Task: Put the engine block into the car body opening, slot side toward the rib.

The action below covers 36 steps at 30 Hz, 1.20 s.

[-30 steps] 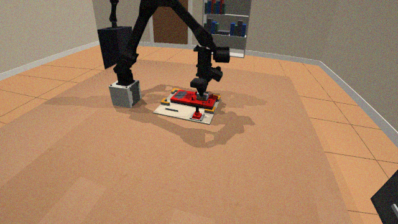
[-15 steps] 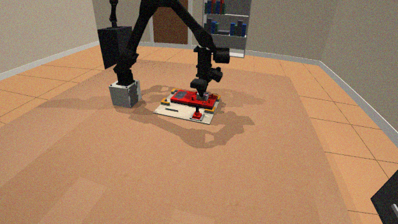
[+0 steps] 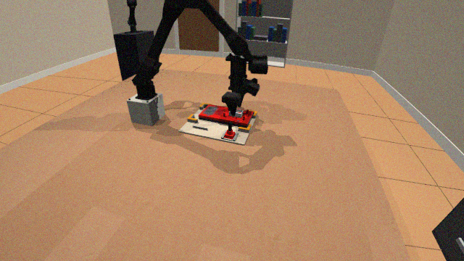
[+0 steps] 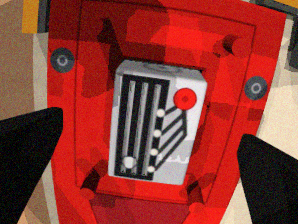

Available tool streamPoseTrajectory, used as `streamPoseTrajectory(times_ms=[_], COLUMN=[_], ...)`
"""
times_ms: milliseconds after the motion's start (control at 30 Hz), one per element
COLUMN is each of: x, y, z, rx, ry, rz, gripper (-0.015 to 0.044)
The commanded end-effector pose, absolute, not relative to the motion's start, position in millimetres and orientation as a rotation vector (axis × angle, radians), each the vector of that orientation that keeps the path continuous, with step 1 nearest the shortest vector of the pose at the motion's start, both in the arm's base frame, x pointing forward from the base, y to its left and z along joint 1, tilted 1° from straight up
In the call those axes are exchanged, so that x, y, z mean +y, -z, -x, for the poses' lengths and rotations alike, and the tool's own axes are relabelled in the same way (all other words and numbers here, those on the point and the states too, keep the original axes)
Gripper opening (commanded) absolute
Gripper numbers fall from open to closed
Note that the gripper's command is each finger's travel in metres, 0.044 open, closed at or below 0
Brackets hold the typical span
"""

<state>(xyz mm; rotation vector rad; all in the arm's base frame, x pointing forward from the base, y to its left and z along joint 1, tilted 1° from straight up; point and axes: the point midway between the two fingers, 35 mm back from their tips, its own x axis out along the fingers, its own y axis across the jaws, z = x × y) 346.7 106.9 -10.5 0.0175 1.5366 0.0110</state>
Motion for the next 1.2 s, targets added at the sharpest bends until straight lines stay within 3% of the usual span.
streamPoseTrajectory(times_ms=[0,533,1067,1167], x=[106.8,106.2,106.2,106.2], y=[10.3,-3.3,-3.3,-3.3], z=[-346.8,-345.5,-345.5,-345.5], rx=[1.536,1.537,1.537,1.537], ry=[-0.011,-0.014,-0.014,-0.014], rz=[-0.017,-0.019,-0.019,-0.019], gripper=[0.044,0.044,0.002,0.0])
